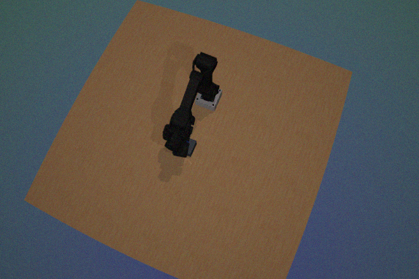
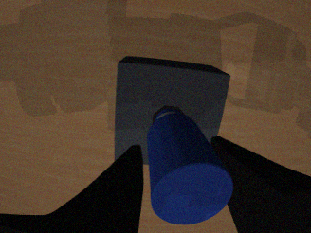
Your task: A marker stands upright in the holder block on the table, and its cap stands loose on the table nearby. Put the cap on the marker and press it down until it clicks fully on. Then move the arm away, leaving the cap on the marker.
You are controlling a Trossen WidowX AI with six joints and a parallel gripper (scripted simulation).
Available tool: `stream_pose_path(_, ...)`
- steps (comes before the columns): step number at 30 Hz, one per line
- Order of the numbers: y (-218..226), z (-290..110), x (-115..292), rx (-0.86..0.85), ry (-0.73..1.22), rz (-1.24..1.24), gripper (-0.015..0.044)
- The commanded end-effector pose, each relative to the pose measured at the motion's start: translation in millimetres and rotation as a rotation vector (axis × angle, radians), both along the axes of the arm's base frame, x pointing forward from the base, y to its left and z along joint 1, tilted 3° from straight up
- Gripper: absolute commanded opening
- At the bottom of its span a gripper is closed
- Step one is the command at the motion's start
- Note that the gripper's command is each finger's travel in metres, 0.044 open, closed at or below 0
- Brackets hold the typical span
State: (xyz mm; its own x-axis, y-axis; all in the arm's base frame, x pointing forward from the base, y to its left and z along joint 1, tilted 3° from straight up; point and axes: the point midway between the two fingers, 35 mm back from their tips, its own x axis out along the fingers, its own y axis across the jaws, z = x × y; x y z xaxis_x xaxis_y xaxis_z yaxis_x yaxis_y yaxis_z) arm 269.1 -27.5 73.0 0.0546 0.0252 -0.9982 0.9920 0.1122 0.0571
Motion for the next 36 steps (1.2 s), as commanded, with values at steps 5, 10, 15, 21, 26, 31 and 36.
stream_pose_path(5, 0, 0, 0, 0.000, 0.000, 0.000, 0.0368)
stream_pose_path(10, 0, 2, 0, 0.000, 0.000, 0.000, 0.0440)
stream_pose_path(15, -2, 65, -2, 0.000, 0.000, 0.000, 0.0440)
stream_pose_path(21, -2, 75, -4, -0.001, 0.000, 0.016, 0.0414)
stream_pose_path(26, -2, 72, -5, -0.024, -0.012, 0.439, 0.0282)
stream_pose_path(31, -3, 68, -5, -0.050, -0.025, 0.928, 0.0151)
stream_pose_path(36, -3, 65, -6, -0.074, -0.037, 1.351, 0.0020)
